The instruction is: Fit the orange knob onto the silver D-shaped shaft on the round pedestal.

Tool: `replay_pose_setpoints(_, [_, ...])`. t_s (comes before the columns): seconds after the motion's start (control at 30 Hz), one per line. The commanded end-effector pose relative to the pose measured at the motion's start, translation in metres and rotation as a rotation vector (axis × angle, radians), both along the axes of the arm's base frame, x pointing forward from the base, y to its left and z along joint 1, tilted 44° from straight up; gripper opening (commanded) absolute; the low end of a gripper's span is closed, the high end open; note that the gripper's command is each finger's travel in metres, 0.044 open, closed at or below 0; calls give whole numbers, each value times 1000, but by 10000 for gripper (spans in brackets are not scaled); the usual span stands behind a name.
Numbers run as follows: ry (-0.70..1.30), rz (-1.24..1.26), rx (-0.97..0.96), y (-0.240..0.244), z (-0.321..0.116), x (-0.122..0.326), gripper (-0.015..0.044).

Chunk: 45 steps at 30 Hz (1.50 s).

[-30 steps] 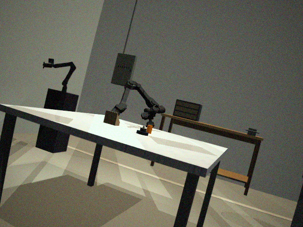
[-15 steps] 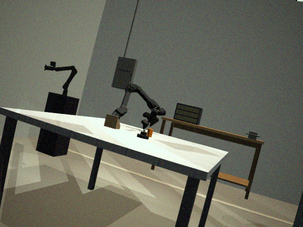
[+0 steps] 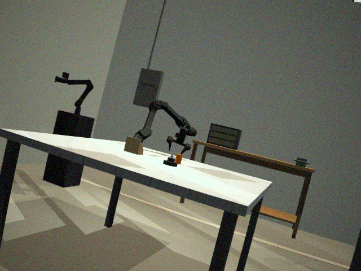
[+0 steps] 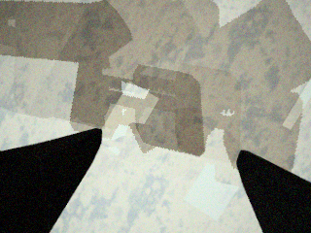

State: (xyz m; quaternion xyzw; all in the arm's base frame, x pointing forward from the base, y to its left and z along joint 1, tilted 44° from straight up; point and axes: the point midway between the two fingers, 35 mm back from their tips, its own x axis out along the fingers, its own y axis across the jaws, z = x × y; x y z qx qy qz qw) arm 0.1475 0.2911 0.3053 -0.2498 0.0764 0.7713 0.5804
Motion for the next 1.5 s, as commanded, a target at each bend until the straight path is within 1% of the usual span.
replay_pose_setpoints(0.0, [591, -533, -238, -15, 26, -11, 440])
replay_pose_setpoints(0.23, [914, -855, -317, -27, 33, -16, 440])
replay_pose_setpoints(0.4, [1149, -1085, -339, -36, 38, -18, 440])
replay_pose_setpoints(0.47, [1208, -1142, -341, -38, 39, -19, 440])
replay_pose_setpoints(0.97, [1209, -1149, -343, -38, 37, -17, 440])
replay_pose_setpoints(1.07, [1163, -1183, -375, -46, 12, 15, 440])
replay_pose_setpoints(1.2, [1114, -1219, -432, -72, -30, 65, 440])
replay_pose_setpoints(1.33, [1091, -1231, -468, -111, -71, 105, 440])
replay_pose_setpoints(1.47, [1080, -1227, -476, -160, -109, 132, 440])
